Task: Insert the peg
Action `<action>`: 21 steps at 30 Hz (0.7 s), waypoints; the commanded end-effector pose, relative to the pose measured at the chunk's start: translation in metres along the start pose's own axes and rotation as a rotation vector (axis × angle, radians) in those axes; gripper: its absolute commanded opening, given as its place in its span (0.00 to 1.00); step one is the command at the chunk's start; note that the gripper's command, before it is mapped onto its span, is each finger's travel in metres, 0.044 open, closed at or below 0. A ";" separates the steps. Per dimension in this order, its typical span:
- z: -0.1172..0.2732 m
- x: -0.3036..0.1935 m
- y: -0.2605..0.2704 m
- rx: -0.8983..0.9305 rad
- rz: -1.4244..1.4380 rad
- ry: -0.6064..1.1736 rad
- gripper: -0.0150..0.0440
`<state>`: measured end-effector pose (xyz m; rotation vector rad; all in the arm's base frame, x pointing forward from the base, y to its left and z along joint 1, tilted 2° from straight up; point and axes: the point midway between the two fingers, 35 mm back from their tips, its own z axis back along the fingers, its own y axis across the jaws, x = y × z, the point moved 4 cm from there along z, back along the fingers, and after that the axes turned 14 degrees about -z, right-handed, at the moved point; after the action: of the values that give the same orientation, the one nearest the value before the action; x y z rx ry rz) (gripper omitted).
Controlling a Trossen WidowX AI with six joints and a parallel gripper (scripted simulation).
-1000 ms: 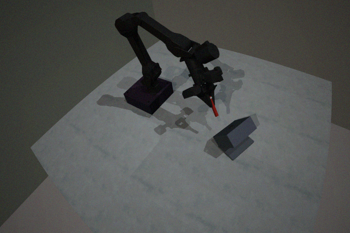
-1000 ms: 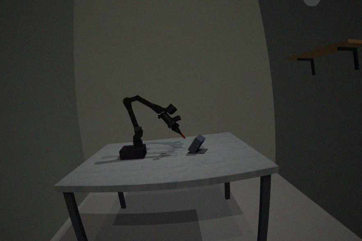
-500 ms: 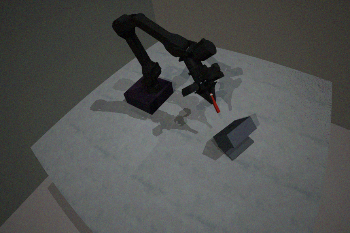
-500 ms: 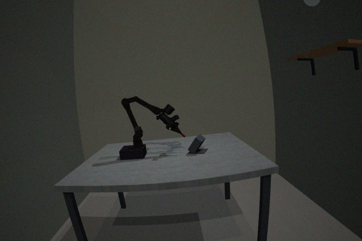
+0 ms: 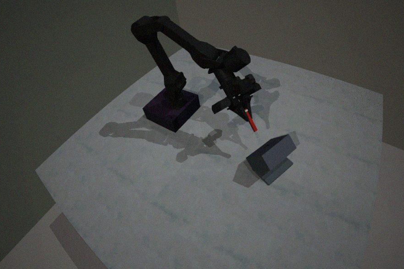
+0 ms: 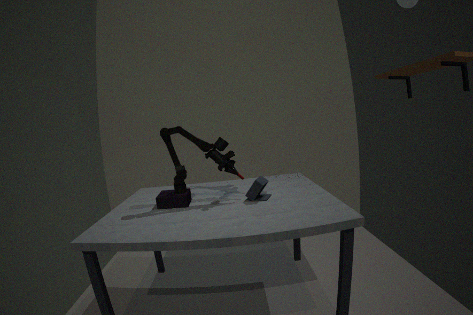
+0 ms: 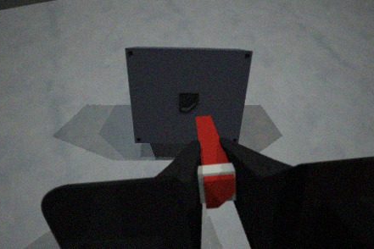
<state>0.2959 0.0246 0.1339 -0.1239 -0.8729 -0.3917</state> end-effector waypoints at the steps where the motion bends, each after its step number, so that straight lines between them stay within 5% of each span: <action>1: -0.004 -0.003 0.000 0.002 -0.015 0.000 0.25; 21: -0.026 -0.005 0.005 0.029 -0.094 -0.043 0.25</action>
<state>0.3139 0.0242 0.1184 -0.0734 -0.9325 -0.4572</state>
